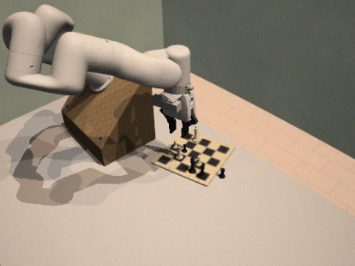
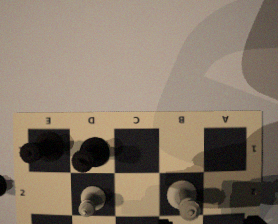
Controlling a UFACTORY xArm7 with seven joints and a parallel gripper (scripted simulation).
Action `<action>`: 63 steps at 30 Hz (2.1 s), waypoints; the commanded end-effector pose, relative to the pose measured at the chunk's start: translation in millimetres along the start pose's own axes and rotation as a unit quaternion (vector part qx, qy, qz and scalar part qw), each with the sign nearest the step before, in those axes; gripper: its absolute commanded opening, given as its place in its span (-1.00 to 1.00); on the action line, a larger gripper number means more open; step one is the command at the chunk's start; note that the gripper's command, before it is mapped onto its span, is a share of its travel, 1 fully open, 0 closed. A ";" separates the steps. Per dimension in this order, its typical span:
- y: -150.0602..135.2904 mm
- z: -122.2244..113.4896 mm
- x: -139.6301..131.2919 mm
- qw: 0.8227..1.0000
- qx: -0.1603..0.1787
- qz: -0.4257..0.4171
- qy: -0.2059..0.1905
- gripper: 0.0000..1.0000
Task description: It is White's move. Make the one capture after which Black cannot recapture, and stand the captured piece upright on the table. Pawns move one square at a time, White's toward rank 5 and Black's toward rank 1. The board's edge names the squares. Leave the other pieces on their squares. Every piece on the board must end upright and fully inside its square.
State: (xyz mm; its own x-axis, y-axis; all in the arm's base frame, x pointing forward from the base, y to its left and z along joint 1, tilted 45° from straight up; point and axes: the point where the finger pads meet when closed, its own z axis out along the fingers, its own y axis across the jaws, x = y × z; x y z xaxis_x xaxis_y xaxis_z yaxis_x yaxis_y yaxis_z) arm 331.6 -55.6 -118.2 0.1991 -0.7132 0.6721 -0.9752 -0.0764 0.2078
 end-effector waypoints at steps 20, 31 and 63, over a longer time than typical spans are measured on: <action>-1.4 -6.1 -0.8 1.000 0.002 0.000 -0.001 1.00; -1.3 -11.6 -0.8 1.000 0.002 0.000 -0.001 1.00; -1.1 -69.0 -0.7 1.000 0.002 0.000 -0.001 1.00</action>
State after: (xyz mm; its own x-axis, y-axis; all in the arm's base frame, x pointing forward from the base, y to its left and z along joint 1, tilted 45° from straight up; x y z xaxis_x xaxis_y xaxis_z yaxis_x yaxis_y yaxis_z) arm 337.9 -9.1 -70.6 0.1993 -0.7133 0.6719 -0.9751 -0.0763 0.2082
